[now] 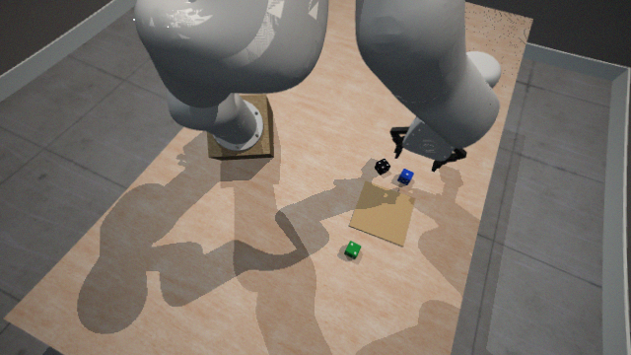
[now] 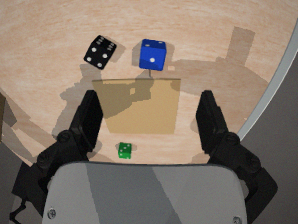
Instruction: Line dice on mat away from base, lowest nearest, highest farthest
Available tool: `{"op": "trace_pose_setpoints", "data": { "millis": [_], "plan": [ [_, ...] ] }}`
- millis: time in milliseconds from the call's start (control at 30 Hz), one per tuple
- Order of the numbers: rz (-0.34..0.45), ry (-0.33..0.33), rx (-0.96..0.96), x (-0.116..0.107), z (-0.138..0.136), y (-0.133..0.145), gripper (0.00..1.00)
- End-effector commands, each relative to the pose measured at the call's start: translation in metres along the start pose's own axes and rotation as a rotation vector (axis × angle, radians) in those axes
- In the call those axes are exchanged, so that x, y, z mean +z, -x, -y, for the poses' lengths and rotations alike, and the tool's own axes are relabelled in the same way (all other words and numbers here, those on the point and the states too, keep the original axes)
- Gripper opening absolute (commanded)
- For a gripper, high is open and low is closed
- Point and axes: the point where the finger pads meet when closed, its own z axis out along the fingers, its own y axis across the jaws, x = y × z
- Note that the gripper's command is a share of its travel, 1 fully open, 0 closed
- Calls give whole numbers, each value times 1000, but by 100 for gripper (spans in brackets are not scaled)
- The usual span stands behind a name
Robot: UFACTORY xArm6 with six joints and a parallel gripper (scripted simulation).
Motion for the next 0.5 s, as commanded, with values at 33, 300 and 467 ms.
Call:
{"op": "trace_pose_setpoints", "data": {
  "millis": [33,300,467],
  "plan": [
    [4,16,105,1,-1,-1,100],
    [3,16,137,2,-1,-1,47],
    [3,16,137,2,-1,-1,47]
  ]
}}
